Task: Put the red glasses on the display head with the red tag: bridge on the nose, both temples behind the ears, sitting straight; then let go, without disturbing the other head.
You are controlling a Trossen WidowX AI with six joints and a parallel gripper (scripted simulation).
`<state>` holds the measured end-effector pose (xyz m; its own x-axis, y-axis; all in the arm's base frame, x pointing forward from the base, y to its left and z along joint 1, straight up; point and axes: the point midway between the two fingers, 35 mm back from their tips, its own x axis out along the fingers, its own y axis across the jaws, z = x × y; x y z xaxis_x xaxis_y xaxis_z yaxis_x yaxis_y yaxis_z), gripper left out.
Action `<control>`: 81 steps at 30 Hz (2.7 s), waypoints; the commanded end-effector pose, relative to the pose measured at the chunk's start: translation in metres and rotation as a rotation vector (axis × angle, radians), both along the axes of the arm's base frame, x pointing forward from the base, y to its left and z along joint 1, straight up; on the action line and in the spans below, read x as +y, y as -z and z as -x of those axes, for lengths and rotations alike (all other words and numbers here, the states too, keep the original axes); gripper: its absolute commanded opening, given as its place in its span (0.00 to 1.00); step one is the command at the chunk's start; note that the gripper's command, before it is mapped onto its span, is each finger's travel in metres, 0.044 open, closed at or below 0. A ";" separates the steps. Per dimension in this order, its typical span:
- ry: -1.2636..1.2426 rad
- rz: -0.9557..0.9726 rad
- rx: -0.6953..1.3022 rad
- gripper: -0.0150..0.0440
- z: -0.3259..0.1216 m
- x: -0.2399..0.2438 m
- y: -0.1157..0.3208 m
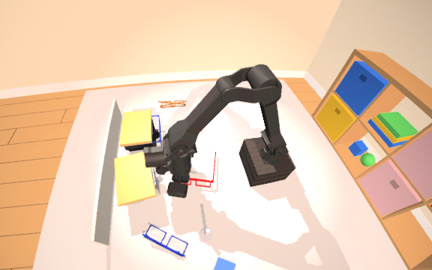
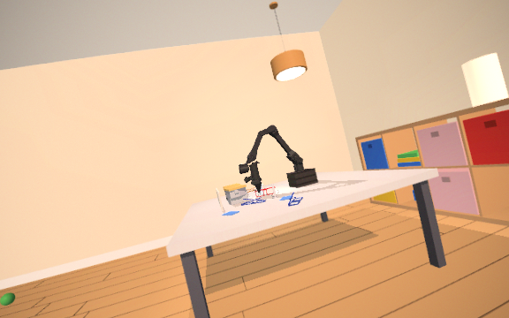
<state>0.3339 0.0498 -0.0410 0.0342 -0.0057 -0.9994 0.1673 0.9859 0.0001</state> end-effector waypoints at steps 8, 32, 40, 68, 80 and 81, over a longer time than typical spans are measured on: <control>-0.002 -0.003 0.006 0.25 0.001 -0.001 -0.054; -0.301 -0.091 -0.013 0.25 0.008 -0.035 -0.098; -0.494 -0.138 -0.056 0.25 0.010 -0.054 -0.100; -1.154 -0.164 -0.342 0.25 0.024 -0.119 -0.112; -1.427 -0.076 -0.496 0.25 0.034 -0.145 -0.119; -1.450 -0.066 -0.508 0.25 0.035 -0.148 -0.120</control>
<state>0.3021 -0.0922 0.0768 0.2707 0.3637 -0.8913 -0.9275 0.3466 -0.1402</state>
